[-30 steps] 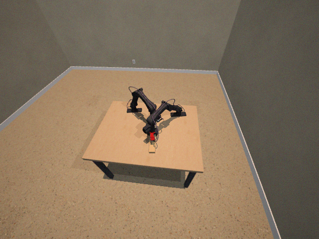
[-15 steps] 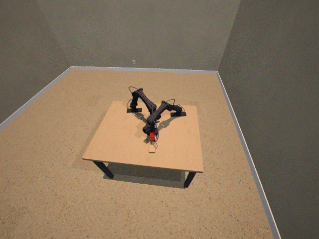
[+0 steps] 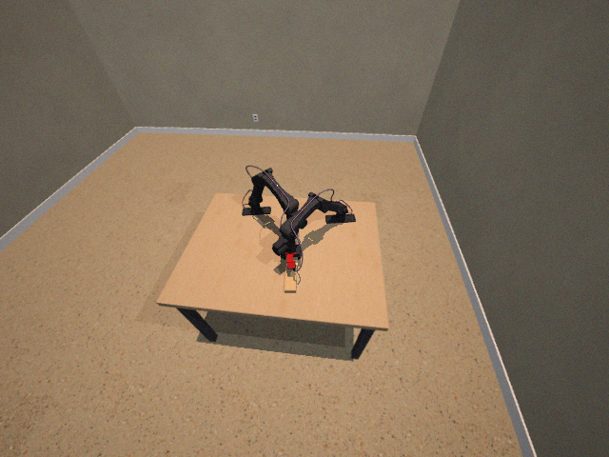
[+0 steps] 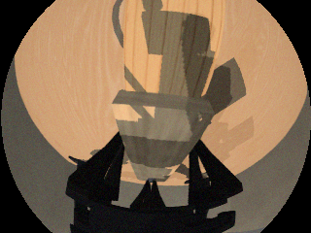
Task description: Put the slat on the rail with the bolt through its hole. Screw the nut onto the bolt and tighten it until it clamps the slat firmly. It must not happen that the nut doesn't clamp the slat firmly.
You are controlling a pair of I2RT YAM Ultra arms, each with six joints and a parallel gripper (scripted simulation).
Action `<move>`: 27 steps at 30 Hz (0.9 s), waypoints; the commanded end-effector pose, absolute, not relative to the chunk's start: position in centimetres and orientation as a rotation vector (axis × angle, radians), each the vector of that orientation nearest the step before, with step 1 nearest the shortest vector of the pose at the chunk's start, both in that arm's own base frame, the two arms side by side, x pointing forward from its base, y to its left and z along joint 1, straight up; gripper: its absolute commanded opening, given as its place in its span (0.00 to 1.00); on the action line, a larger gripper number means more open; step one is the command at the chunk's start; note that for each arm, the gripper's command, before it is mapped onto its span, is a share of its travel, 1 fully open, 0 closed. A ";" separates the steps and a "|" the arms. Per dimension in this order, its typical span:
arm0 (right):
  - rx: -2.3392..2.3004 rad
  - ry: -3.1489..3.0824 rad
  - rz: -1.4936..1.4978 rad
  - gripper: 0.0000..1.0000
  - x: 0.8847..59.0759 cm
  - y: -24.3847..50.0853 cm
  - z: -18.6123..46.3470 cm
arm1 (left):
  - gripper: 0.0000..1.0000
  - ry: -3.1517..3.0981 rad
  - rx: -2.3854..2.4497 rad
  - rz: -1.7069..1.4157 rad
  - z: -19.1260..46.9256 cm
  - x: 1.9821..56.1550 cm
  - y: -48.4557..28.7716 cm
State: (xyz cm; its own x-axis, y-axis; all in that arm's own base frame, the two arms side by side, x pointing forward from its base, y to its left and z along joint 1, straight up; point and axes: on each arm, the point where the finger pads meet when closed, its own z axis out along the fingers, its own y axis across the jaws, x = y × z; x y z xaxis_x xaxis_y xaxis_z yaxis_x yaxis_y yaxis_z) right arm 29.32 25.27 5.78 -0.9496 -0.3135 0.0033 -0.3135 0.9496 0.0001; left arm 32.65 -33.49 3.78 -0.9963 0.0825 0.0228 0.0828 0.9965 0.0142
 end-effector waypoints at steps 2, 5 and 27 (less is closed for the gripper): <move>0.111 -3.150 -0.009 0.12 29.5 25.4 6.2 | 0.72 -3.128 -0.129 -0.008 4.3 32.8 -33.6; -0.076 -3.150 -0.011 0.12 29.5 25.4 6.2 | 0.72 -3.128 -0.129 -0.008 4.3 32.8 -33.6; -1.278 -2.876 -0.017 0.12 29.5 25.3 6.1 | 0.72 -3.128 -0.129 -0.008 4.3 32.8 -33.6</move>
